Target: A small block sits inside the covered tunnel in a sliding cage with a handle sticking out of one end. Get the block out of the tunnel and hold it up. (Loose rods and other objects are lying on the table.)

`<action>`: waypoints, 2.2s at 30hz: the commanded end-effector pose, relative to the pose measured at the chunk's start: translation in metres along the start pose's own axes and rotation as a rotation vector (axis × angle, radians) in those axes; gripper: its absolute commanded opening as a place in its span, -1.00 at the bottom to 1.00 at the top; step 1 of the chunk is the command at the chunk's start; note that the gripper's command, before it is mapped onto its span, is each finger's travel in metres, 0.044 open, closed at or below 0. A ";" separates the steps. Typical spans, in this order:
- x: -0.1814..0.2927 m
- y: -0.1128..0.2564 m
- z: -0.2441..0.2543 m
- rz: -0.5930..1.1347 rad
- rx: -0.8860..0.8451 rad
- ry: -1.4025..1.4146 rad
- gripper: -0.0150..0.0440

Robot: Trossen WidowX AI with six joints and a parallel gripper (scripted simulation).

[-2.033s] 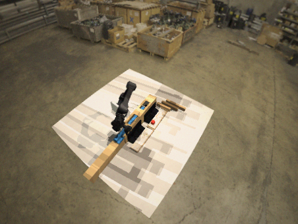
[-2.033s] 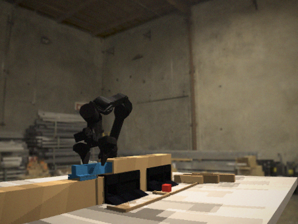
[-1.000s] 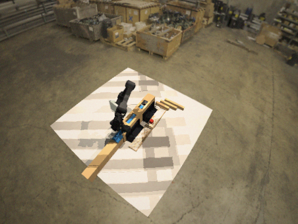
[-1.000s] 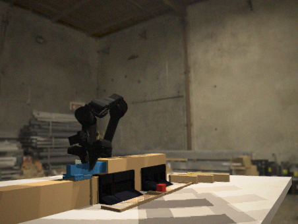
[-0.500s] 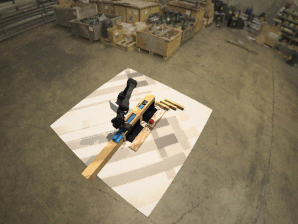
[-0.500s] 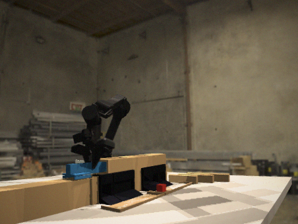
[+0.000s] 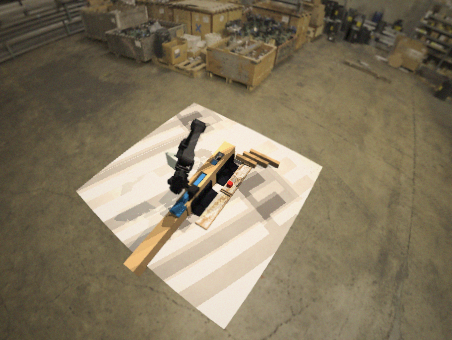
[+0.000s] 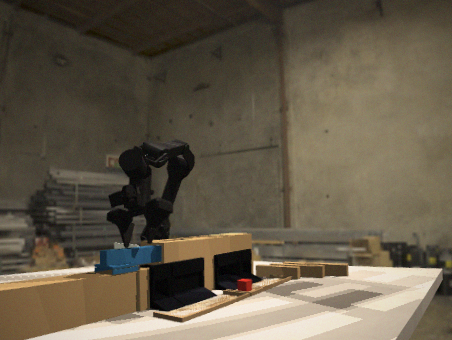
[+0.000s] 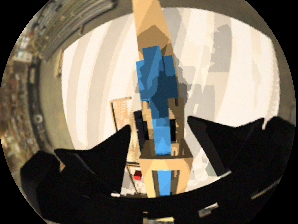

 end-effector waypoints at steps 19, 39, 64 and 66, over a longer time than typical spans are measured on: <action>0.248 0.037 0.124 0.248 -0.029 1.368 1.00; 0.296 0.024 0.125 0.319 -0.046 1.559 1.00; 0.305 -0.016 0.122 0.317 -0.046 1.560 1.00; 0.305 -0.019 0.122 0.317 -0.046 1.560 1.00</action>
Point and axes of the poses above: the point midway between the two fingers, 35 mm back from their tips, its own y axis back along the fingers, its own z axis across the jaws, x = y × z, the point moved 1 cm from there along y, back along the fingers, and after that the axes turned 2 degrees about -y, right-handed, at the moved point
